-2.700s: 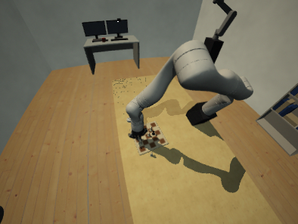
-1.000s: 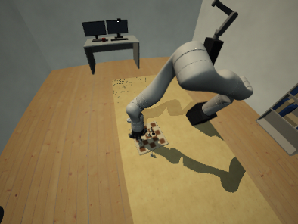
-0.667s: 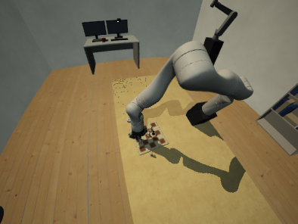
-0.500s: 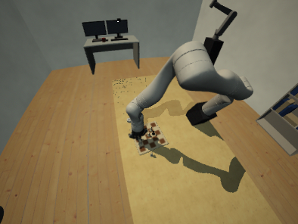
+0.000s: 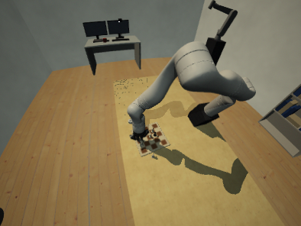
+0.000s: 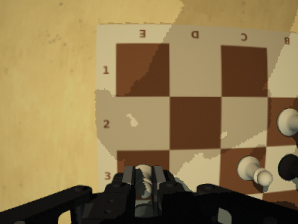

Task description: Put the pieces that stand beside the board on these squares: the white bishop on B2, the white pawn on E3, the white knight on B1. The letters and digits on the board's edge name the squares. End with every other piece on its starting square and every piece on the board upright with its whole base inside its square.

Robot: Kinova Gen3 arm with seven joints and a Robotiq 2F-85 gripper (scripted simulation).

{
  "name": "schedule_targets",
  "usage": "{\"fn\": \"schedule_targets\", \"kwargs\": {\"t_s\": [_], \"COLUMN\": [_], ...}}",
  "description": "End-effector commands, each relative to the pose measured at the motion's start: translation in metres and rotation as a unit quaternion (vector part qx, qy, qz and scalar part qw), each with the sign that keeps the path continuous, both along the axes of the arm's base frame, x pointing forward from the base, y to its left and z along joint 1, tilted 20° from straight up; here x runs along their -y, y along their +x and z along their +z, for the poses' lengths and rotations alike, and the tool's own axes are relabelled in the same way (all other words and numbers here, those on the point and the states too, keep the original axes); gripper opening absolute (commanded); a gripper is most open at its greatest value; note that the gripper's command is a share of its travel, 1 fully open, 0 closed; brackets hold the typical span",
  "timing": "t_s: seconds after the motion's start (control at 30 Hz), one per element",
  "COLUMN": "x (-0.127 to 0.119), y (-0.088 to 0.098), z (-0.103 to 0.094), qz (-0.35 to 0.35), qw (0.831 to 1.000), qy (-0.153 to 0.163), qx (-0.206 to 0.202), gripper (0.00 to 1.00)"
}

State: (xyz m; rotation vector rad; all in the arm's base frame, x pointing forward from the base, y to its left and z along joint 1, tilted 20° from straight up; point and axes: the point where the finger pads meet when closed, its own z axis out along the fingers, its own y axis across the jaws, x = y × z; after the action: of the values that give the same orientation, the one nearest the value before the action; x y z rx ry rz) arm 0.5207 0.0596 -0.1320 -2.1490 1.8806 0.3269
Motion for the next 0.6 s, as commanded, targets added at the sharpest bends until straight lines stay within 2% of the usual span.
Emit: {"fn": "schedule_targets", "kwargs": {"t_s": [0.0,0.03,0.07,0.13,0.17,0.23,0.27,0.57], "x": [0.0005,0.0005,0.0005,0.0005,0.0005,0.0005,0.0005,0.0005], "y": [0.0009,0.0009,0.0009,0.0009,0.0009,0.0009,0.0009,0.0009], "z": [0.0009,0.0009,0.0009,0.0009,0.0009,0.0009,0.0009,0.0009], "qz": [0.000,0.000,0.000,0.000,0.000,0.000,0.000,0.000], "qw": [1.000,1.000,1.000,1.000,1.000,1.000,1.000,1.000], "qy": [0.000,0.000,0.000,0.000,0.000,0.000,0.000,0.000], "qx": [0.001,0.001,0.001,0.001,0.001,0.001,0.001,0.001], "gripper": [0.13,0.13,0.20,0.20,0.27,0.27,0.34,0.34]}}
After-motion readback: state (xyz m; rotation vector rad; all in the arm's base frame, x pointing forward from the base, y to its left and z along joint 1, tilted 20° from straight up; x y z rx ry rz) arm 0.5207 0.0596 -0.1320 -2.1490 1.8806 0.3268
